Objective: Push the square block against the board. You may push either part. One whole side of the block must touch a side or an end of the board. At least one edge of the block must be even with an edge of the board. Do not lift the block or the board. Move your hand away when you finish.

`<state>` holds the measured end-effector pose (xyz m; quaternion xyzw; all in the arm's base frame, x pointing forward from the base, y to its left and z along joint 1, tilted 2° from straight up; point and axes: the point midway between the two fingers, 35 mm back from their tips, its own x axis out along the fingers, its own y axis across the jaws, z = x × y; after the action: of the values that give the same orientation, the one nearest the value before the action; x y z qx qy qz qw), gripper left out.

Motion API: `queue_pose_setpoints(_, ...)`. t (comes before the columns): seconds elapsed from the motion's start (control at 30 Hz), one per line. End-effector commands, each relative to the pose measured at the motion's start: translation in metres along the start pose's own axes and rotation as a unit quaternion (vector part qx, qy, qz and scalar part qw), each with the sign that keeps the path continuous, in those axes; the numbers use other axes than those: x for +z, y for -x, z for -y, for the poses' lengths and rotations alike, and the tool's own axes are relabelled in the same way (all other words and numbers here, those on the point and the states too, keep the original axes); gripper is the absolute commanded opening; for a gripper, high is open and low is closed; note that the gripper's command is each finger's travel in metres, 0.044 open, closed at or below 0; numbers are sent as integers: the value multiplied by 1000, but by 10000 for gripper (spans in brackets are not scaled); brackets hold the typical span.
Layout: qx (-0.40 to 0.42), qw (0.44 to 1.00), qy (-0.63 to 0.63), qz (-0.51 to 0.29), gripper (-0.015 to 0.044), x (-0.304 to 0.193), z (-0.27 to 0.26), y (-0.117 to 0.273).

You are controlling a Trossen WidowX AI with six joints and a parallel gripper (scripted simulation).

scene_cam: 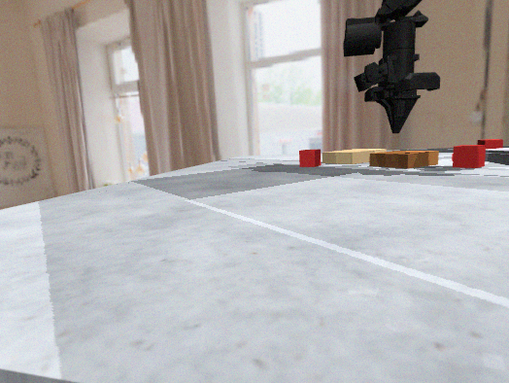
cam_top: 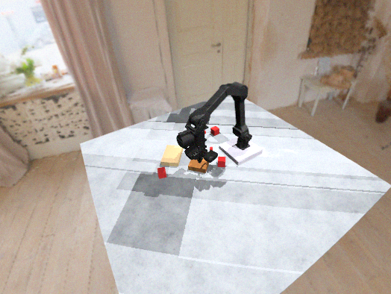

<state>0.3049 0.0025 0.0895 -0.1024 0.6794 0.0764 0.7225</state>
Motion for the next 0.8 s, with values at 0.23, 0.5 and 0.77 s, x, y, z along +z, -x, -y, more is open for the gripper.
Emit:
queue_pose_setpoints(0.23,2,980,200,-5,0,32,5,-9)
queue_pose_setpoints(0.5,2,977,211,-5,0,34,5,-9)
queue_pose_setpoints(0.77,2,977,211,-5,0,33,5,-64)
